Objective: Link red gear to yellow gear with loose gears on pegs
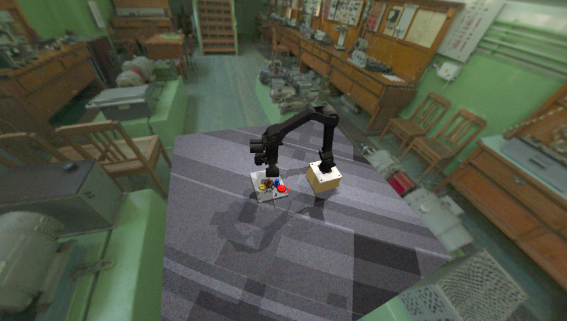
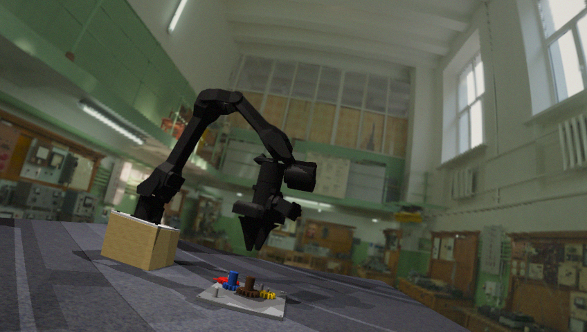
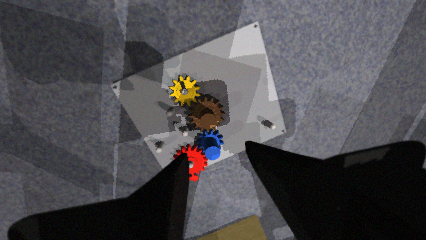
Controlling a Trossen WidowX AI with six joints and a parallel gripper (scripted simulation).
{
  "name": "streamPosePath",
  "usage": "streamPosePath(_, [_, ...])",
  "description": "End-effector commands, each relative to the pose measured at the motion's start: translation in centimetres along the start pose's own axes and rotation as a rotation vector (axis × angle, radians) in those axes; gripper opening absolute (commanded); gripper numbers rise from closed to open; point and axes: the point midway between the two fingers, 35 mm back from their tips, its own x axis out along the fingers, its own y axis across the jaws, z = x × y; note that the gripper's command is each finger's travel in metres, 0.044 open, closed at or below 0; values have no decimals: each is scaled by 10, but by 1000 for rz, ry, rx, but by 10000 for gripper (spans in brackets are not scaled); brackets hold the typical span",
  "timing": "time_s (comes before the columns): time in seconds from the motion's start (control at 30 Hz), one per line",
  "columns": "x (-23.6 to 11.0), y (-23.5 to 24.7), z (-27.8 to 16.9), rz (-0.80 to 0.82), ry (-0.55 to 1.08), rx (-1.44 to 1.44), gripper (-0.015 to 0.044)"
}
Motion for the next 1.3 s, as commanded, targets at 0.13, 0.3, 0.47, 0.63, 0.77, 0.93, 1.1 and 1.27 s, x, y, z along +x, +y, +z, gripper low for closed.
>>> streamPosePath(0.13, [-21,0,2,1,-24,-7,429])
streamPosePath(0.3, [-21,0,2,1,-24,-7,440])
streamPosePath(0.47, [-21,0,2,1,-24,-7,440])
streamPosePath(0.63, [-21,0,2,1,-24,-7,440])
streamPosePath(0.77, [-21,0,2,1,-24,-7,440])
streamPosePath(0.93, [-21,0,2,1,-24,-7,440])
streamPosePath(1.1, [-21,0,2,1,-24,-7,440])
streamPosePath(1.27, [-21,0,2,1,-24,-7,440])
